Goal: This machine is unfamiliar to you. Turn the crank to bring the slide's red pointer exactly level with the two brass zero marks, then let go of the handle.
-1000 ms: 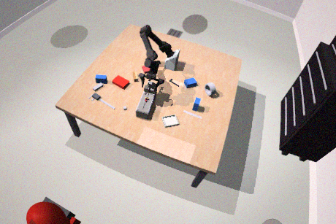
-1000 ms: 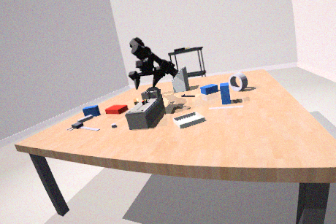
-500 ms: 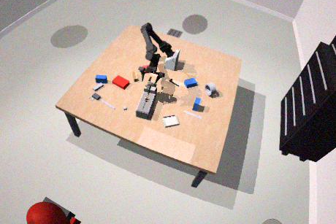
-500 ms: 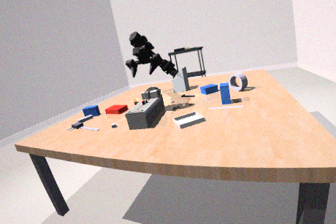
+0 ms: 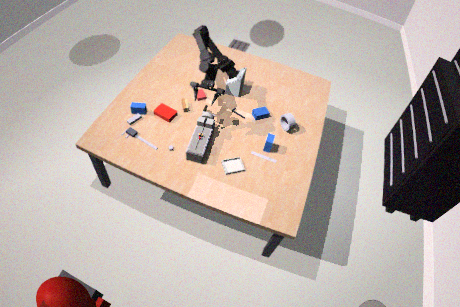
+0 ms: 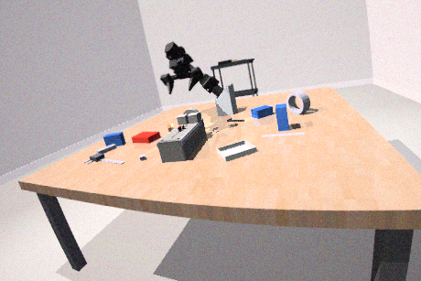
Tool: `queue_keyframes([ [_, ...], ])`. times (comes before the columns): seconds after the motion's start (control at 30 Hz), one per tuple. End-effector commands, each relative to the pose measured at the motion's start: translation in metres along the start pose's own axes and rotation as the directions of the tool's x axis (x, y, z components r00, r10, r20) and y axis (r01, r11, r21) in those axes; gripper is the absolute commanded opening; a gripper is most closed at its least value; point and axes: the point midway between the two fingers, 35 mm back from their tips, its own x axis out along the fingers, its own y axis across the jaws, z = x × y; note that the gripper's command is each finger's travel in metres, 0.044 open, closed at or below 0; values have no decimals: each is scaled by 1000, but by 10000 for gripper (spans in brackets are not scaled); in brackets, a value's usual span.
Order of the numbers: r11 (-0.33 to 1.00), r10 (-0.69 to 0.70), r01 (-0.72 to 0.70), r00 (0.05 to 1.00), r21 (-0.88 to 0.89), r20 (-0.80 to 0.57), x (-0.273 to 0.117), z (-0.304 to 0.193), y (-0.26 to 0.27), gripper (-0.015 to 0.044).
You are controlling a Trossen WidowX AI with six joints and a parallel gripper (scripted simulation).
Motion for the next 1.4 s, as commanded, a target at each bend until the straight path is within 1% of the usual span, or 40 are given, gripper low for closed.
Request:
queue_keyframes([
  [0.0,1000,14,-14,1000,-18,10,-12,-14,-1,440],
  [0.2,999,26,-25,999,-33,20,-28,-40,-5,440],
  [0.3,999,27,-26,999,-34,21,-29,-43,-5,440],
  [0.73,999,25,-24,999,-35,22,15,-85,-6,440],
  [1.37,999,25,-25,999,-36,20,36,-103,-5,440],
])
